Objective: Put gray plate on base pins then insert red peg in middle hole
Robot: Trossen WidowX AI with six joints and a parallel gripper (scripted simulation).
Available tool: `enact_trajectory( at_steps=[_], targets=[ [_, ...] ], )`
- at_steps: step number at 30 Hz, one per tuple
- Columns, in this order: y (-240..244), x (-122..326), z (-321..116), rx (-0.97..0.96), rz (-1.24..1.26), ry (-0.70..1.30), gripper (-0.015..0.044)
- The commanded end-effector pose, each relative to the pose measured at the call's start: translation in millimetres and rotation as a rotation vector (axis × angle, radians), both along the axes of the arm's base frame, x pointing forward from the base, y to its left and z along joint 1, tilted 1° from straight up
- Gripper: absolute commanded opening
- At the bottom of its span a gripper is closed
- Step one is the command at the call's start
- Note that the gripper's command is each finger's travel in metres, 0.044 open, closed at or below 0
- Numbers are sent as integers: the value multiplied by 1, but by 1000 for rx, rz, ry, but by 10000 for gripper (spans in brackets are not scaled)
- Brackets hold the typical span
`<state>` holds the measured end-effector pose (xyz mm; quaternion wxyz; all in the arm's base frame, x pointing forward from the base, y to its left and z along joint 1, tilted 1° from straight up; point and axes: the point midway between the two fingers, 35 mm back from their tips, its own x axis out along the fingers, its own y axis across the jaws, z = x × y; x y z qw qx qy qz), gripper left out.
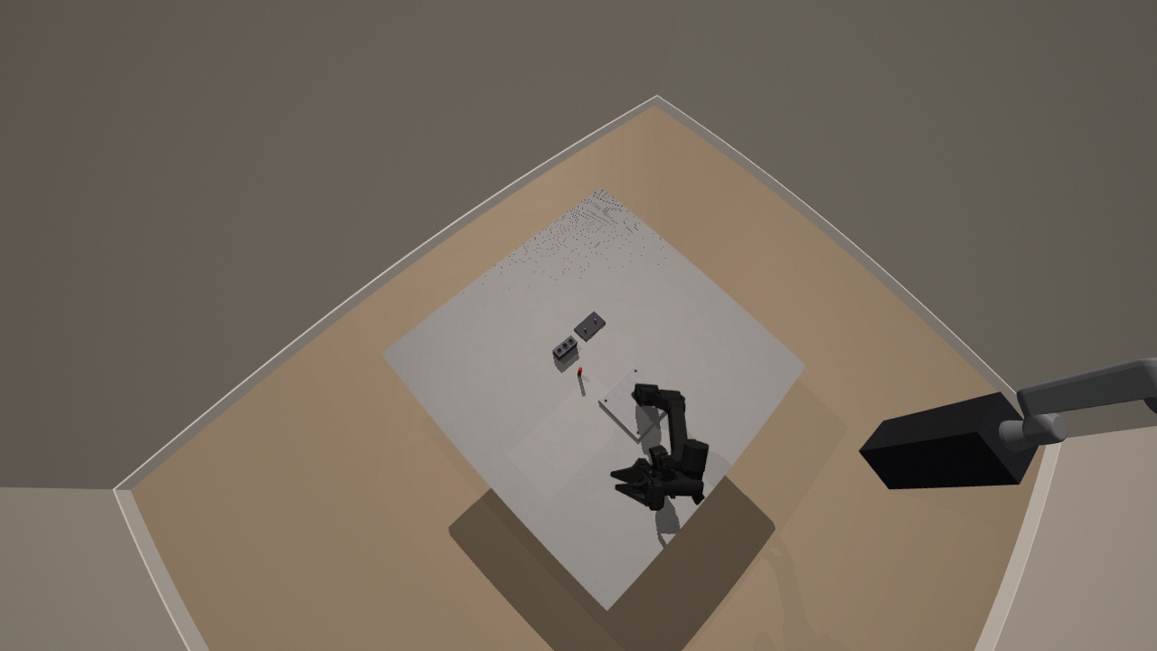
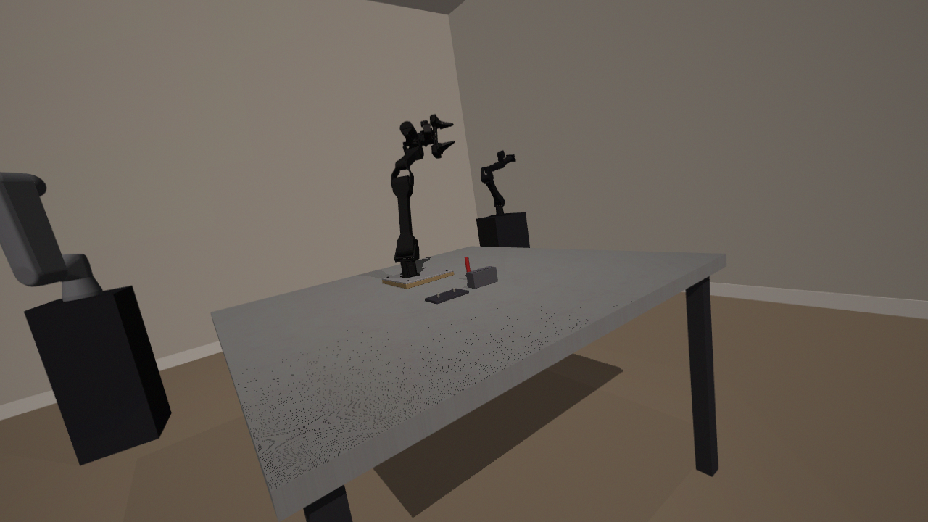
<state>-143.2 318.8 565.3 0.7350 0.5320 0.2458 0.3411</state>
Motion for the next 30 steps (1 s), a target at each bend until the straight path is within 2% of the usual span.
enact_trajectory(
  at_steps=[1, 5, 12, 17, 24, 30],
  targets=[
    [0, 0, 0, 0, 0, 0, 426],
    [22, 18, 1, -74, -58, -168, 440],
    [82, 74, -9, -344, -181, -594, 440],
    [113, 113, -25, -527, -206, -827, 440],
    [151, 197, -69, -933, -198, -1109, 440],
    [158, 277, -121, -1300, -89, -1264, 440]
  ],
)
